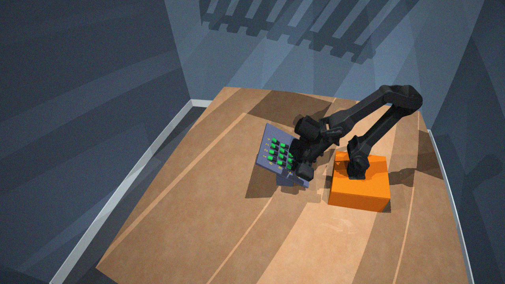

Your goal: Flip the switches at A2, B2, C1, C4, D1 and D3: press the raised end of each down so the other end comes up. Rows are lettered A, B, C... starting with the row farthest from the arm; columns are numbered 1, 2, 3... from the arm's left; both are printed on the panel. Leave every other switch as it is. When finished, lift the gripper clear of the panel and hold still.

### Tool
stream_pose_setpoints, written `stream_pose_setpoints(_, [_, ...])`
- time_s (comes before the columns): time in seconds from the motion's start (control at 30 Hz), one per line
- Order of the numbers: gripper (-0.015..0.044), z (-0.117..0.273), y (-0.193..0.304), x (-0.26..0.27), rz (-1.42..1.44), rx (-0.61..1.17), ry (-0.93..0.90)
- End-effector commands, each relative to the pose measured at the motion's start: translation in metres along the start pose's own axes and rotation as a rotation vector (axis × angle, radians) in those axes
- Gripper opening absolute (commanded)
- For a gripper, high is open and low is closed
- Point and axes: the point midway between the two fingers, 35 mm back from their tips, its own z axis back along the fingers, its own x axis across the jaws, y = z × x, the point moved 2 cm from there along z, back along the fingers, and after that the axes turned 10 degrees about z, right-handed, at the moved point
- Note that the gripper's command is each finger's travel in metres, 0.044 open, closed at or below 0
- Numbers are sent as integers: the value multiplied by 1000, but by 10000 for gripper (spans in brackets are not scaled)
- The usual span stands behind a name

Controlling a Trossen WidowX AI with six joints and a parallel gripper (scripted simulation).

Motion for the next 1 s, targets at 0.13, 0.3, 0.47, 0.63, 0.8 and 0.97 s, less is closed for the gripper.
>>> stream_pose_setpoints(0.13, [0,36,-5,0,2,16,-6])
stream_pose_setpoints(0.3, [0,65,-3,0,4,27,-10])
stream_pose_setpoints(0.47, [0,65,-3,-1,4,29,-10])
stream_pose_setpoints(0.63, [0,61,-1,-24,9,54,-14])
stream_pose_setpoints(0.8, [0,60,3,-53,10,59,-16])
stream_pose_setpoints(0.97, [0,63,10,-83,10,39,-7])
